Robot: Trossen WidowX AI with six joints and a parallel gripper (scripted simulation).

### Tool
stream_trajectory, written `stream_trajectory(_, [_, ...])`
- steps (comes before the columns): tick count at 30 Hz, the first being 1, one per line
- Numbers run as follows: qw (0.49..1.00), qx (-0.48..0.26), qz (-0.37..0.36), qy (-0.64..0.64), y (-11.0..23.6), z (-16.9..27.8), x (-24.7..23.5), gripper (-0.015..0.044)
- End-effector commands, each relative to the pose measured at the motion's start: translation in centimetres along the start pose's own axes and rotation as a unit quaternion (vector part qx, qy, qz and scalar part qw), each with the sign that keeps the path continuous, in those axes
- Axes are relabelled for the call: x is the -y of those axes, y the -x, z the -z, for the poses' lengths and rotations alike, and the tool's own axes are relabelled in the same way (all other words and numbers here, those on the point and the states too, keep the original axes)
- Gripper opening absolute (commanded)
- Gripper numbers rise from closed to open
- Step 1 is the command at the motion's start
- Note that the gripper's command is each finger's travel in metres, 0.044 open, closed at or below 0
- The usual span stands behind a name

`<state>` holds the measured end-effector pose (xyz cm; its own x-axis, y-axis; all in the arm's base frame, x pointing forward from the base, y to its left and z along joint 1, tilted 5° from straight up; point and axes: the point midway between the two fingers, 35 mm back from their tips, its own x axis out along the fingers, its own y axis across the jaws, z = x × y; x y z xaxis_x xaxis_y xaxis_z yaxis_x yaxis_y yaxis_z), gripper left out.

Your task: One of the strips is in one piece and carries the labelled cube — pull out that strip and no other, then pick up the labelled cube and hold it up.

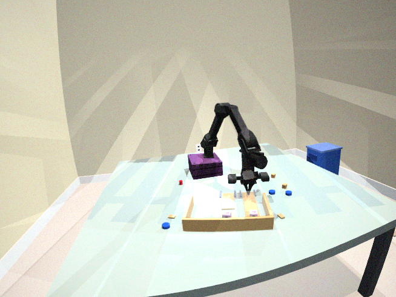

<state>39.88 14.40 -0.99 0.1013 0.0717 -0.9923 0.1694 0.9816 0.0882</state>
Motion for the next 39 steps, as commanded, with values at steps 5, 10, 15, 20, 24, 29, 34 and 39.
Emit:
stream_trajectory(5, [1.0,-0.001,0.0,-0.002,-0.2,1.1,0.0,0.0])
stream_trajectory(10, [1.0,-0.001,0.0,-0.002,-0.3,1.9,-0.1,0.0])
stream_trajectory(15, [1.0,-0.002,0.0,-0.002,-0.3,2.7,-0.1,0.0])
stream_trajectory(20, [1.0,-0.002,0.0,-0.002,-0.3,3.5,-0.1,0.0])
stream_trajectory(24, [1.0,-0.002,0.0,-0.002,-0.4,4.1,-0.1,0.0])
stream_trajectory(29, [1.0,-0.003,0.0,-0.002,-0.4,4.9,-0.1,0.0])
stream_trajectory(34, [1.0,-0.003,0.0,-0.002,-0.5,5.7,-0.1,0.0])
stream_trajectory(39, [1.0,-0.004,0.0,-0.002,-0.5,6.5,-0.1,0.0])
